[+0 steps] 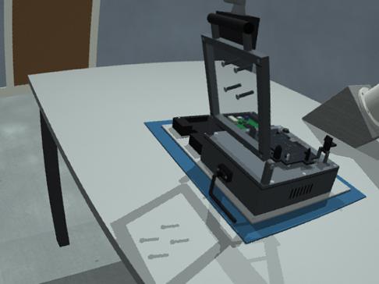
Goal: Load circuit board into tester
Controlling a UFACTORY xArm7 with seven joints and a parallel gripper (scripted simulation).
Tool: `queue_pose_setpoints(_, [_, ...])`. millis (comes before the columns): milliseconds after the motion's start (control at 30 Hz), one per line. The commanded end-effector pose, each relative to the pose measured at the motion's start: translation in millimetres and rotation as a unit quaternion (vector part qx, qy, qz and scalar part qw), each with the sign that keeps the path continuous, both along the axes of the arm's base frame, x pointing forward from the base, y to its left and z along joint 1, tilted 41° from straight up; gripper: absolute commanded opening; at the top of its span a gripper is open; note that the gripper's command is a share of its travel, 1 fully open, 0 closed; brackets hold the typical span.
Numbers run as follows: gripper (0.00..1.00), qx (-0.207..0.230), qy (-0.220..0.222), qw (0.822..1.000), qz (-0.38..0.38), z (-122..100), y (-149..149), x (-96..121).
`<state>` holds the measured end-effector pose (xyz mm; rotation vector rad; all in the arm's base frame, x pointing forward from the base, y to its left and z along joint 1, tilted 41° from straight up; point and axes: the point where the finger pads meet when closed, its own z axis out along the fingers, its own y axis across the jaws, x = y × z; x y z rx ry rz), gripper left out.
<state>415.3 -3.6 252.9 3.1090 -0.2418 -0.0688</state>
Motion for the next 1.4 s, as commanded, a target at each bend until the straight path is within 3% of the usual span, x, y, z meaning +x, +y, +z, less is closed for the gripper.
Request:
queue_pose_setpoints(0, [1.0, 0.001, -0.002, 1.0, 0.0, 1, -1, 1])
queue_pose_setpoints(167, [1.0, 0.001, -0.002, 1.0, 0.0, 1, -1, 1])
queue_pose_setpoints(233, [1.0, 0.012, -0.021, 0.997, 0.079, -3, 3, -15])
queue_pose_setpoints(300, [1.0, 0.012, -0.021, 0.997, 0.079, -3, 3, -15])
queue_pose_setpoints(567, [1.0, 0.061, 0.012, 0.989, 0.137, -25, -24, -18])
queue_pose_setpoints(700, [1.0, 0.061, 0.012, 0.989, 0.137, -25, -24, -18])
queue_pose_setpoints(800, [1.0, 0.097, 0.026, 0.979, 0.175, -39, -42, -20])
queue_pose_setpoints(1367, [1.0, 0.168, 0.032, 0.954, 0.246, -66, -77, -28])
